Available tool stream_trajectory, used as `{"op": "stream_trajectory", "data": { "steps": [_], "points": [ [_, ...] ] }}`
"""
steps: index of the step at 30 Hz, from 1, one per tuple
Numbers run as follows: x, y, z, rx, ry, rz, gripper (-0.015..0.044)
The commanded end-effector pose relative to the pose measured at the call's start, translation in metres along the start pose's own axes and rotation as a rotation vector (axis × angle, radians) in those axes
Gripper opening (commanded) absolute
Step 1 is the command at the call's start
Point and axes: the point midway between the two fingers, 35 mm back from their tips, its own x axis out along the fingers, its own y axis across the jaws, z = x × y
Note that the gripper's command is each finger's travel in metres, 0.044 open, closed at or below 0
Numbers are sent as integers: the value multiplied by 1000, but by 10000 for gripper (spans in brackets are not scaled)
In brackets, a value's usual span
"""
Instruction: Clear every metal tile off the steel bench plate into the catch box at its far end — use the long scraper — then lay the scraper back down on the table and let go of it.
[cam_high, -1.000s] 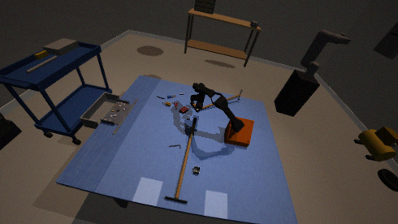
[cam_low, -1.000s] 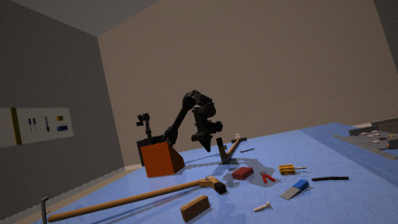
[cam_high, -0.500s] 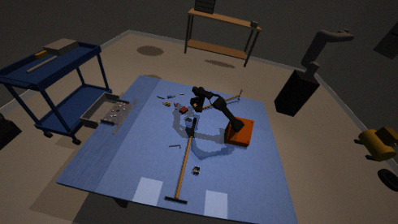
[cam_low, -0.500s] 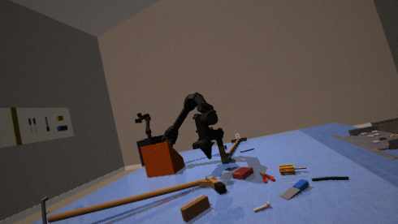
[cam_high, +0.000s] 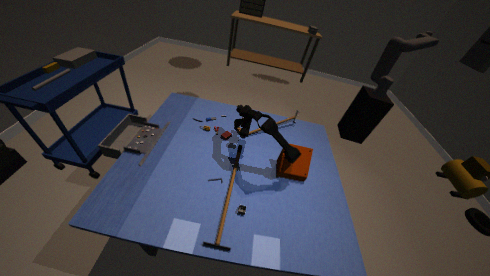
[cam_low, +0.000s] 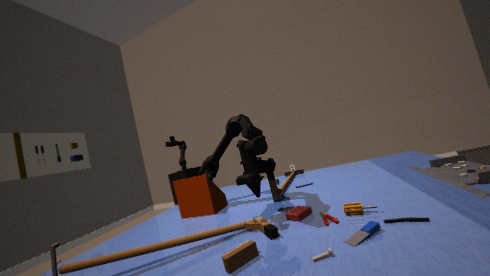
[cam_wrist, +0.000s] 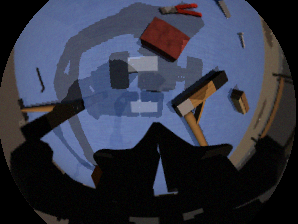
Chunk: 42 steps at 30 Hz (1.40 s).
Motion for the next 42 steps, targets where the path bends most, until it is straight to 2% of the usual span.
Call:
{"op": "stream_trajectory", "data": {
  "steps": [1,42],
  "points": [
    [-2,-8,1,-2,0,-5,0],
    [-4,-75,4,-2,-1,-11,0]
  ]
}}
